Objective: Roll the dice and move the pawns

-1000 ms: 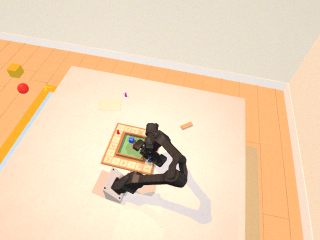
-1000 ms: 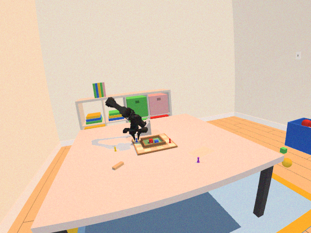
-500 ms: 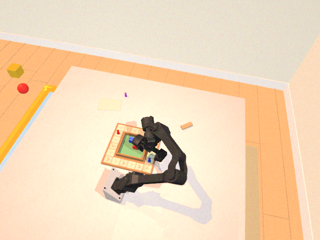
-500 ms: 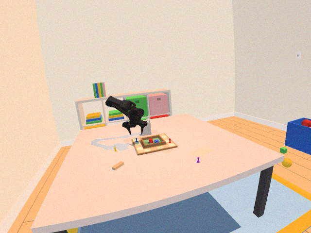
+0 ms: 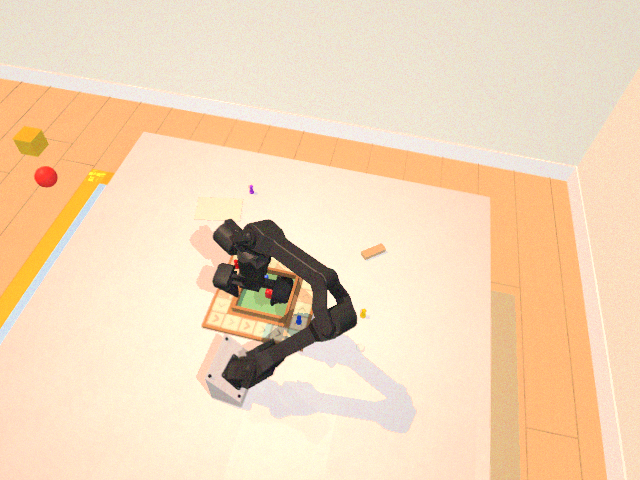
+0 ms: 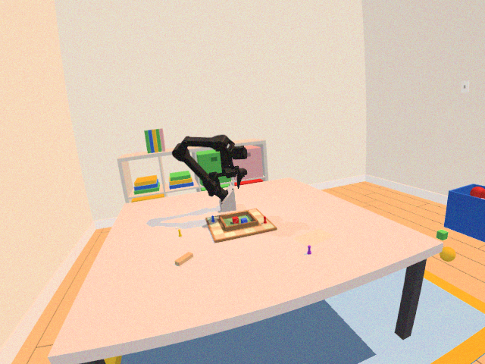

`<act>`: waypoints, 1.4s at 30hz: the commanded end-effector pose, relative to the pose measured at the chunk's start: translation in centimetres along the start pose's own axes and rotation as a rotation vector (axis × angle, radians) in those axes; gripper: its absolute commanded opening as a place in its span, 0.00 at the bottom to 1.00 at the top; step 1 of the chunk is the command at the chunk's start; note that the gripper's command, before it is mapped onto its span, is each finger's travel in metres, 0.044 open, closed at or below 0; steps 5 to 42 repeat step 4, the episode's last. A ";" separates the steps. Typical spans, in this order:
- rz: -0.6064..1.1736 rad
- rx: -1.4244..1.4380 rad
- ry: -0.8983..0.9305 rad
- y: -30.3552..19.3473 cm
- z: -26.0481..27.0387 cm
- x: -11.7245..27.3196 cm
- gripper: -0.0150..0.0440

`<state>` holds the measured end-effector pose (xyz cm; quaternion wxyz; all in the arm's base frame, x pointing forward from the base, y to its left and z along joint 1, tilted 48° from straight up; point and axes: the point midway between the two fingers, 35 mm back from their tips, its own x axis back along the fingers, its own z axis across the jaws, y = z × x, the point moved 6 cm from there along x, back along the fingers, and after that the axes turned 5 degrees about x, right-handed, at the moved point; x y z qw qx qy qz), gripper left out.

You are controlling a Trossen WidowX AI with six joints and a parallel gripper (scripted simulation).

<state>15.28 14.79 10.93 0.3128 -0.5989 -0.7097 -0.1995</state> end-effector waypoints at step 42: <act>0.004 -0.011 0.003 0.2 -0.3 -0.2 1.00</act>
